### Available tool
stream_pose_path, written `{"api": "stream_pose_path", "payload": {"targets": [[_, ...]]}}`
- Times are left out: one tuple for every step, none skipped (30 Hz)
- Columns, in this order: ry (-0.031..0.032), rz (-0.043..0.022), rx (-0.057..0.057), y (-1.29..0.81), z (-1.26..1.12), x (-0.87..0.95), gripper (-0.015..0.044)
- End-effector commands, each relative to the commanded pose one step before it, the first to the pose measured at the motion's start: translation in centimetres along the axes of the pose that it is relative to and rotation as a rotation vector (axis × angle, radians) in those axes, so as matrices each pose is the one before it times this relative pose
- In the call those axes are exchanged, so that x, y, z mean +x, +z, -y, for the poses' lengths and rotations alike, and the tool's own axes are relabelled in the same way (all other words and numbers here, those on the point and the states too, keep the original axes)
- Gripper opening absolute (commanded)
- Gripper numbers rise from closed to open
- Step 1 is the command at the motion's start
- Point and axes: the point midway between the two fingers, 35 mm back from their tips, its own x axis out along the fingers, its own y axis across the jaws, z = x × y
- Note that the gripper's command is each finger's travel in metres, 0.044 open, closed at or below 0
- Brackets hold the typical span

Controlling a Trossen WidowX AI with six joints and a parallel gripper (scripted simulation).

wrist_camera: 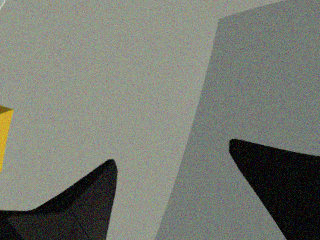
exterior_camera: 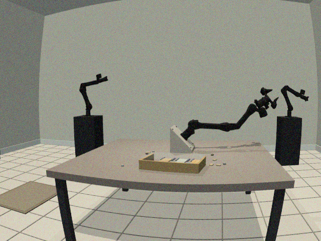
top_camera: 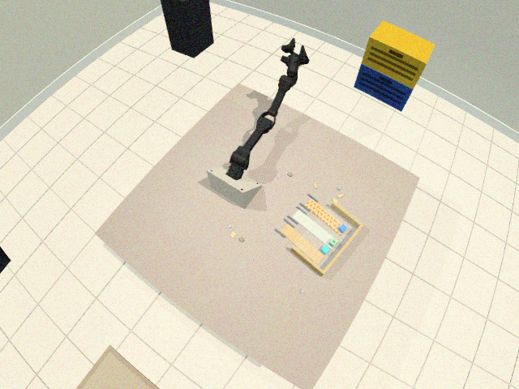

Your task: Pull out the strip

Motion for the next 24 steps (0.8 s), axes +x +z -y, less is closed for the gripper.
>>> {"api": "stream_pose_path", "payload": {"targets": [[-0.00359, -0.00565, -0.0018, -0.178, 0.247, 0.011, 0.04], [-0.01066, -0.01704, -0.0052, -0.538, 0.737, 0.028, 0.04], [-0.01744, -0.02868, -0.0083, -0.911, 1.215, 0.038, 0.04], [-0.02041, -0.03497, -0.0093, -1.121, 1.438, 0.04, 0.04], [-0.01976, -0.03546, -0.0086, -1.148, 1.409, 0.042, 0.04], [-0.01909, -0.03592, -0.0078, -1.175, 1.38, 0.043, 0.04], [-0.01678, -0.03308, -0.0065, -1.092, 1.229, 0.044, 0.04], [-0.01175, -0.02411, -0.0044, -0.802, 0.871, 0.038, 0.04], [-0.01344, -0.02864, -0.0047, -0.958, 1.01, 0.043, 0.04], [-0.01463, -0.03257, -0.0049, -1.097, 1.117, 0.048, 0.04], [-0.01559, -0.03627, -0.0055, -1.239, 1.207, 0.055, 0.04], [-0.01549, -0.03811, -0.0051, -1.312, 1.225, 0.06, 0.04], [-0.01473, -0.03845, -0.0044, -1.333, 1.193, 0.064, 0.04], [-0.01395, -0.03877, -0.0038, -1.353, 1.161, 0.069, 0.04], [-0.01316, -0.03907, -0.0032, -1.372, 1.129, 0.074, 0.04], [-0.01236, -0.03935, -0.0026, -1.391, 1.096, 0.079, 0.04], [-0.01155, -0.03961, -0.0021, -1.408, 1.063, 0.084, 0.04], [-0.01074, -0.03985, -0.0015, -1.425, 1.03, 0.09, 0.04], [-0.00992, -0.04006, -0.001, -1.44, 0.998, 0.095, 0.04], [-0.00909, -0.04026, -0.0005, -1.455, 0.965, 0.101, 0.04], [0.00224, -0.03668, 0.0128, -1.304, 0.67, 0.093, 0.04], [0.00264, -0.03806, 0.0138, -1.355, 0.682, 0.095, 0.04], [0.00298, -0.03803, 0.0143, -1.356, 0.669, 0.094, 0.04], [0.00331, -0.038, 0.0148, -1.357, 0.656, 0.094, 0.04]]}}
